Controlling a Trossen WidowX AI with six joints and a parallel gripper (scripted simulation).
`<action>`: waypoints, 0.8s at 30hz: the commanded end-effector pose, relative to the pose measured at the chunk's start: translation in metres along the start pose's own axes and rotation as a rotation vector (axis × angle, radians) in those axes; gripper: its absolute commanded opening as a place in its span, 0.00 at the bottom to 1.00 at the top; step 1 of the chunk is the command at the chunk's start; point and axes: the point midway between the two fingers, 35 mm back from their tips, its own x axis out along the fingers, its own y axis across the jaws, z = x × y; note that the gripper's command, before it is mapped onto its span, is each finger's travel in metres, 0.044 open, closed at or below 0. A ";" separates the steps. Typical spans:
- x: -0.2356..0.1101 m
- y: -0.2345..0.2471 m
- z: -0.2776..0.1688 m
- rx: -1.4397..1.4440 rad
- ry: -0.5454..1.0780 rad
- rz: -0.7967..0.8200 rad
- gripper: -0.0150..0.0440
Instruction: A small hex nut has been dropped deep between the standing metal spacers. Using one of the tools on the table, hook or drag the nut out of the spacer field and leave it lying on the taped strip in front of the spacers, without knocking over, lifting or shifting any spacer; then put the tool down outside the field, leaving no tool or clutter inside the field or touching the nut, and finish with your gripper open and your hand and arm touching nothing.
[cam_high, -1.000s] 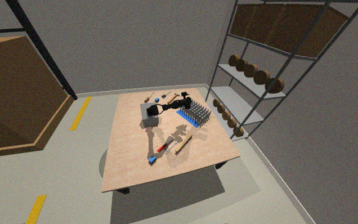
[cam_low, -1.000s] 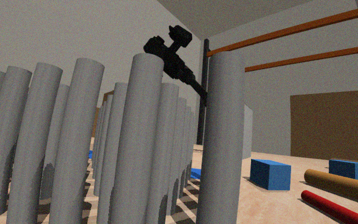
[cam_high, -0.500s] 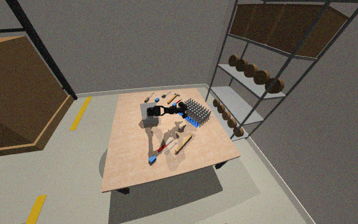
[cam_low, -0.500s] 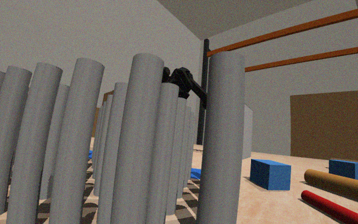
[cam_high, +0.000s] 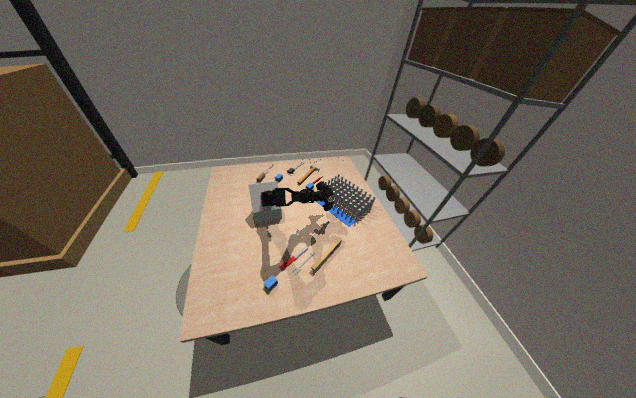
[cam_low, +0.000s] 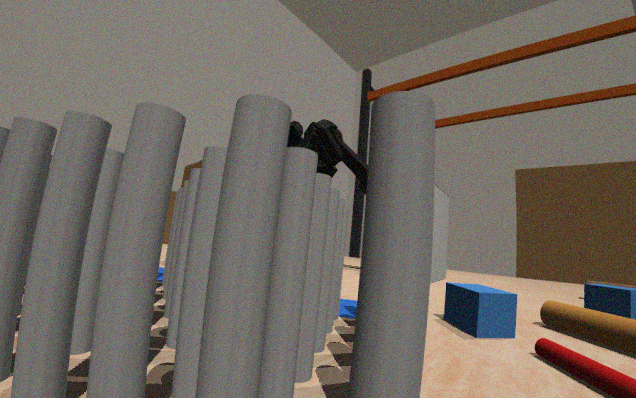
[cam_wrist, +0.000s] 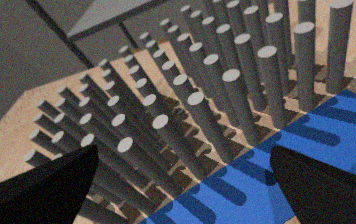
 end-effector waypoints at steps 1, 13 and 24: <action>0.000 -0.001 -0.001 -0.005 0.001 -0.005 1.00; 0.000 -0.001 -0.001 -0.005 0.001 -0.005 1.00; 0.009 0.126 -0.001 0.006 0.098 0.271 1.00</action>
